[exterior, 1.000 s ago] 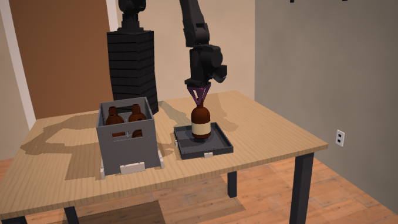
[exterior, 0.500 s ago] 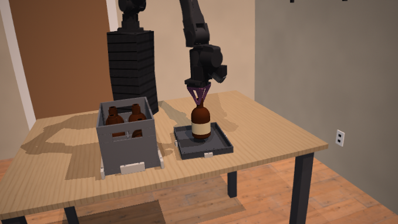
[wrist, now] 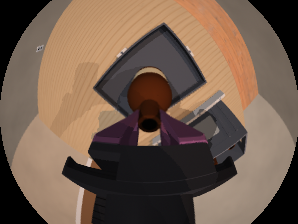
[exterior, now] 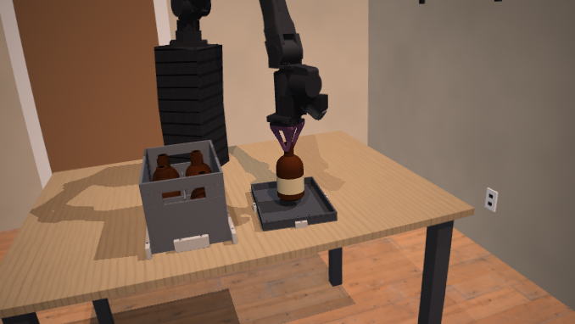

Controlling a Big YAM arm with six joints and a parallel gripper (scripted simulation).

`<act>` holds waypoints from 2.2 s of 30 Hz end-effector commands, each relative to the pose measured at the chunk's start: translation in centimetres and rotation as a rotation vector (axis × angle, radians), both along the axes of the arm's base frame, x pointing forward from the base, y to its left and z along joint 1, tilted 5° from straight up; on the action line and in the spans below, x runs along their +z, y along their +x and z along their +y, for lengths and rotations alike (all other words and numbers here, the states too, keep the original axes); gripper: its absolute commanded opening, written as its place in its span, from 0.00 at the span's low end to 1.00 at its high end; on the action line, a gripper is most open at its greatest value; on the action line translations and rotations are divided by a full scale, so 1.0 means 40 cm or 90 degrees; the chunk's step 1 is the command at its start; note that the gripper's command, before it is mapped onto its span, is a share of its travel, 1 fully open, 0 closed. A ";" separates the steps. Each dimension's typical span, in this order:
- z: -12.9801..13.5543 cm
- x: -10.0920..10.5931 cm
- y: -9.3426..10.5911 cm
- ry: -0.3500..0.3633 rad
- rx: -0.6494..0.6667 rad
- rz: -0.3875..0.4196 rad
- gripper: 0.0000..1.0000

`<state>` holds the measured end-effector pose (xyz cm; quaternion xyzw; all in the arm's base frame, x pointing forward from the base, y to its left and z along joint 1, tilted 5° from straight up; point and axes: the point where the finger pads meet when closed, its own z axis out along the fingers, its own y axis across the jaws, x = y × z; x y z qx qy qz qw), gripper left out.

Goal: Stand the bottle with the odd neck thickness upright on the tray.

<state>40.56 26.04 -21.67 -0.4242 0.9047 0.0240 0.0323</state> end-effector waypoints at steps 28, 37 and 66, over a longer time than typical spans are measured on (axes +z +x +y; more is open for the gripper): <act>0.053 0.048 0.046 0.021 0.002 -0.033 0.00; 0.051 0.046 0.042 0.021 0.002 -0.033 0.00; 0.024 0.015 -0.001 0.010 0.002 -0.017 0.00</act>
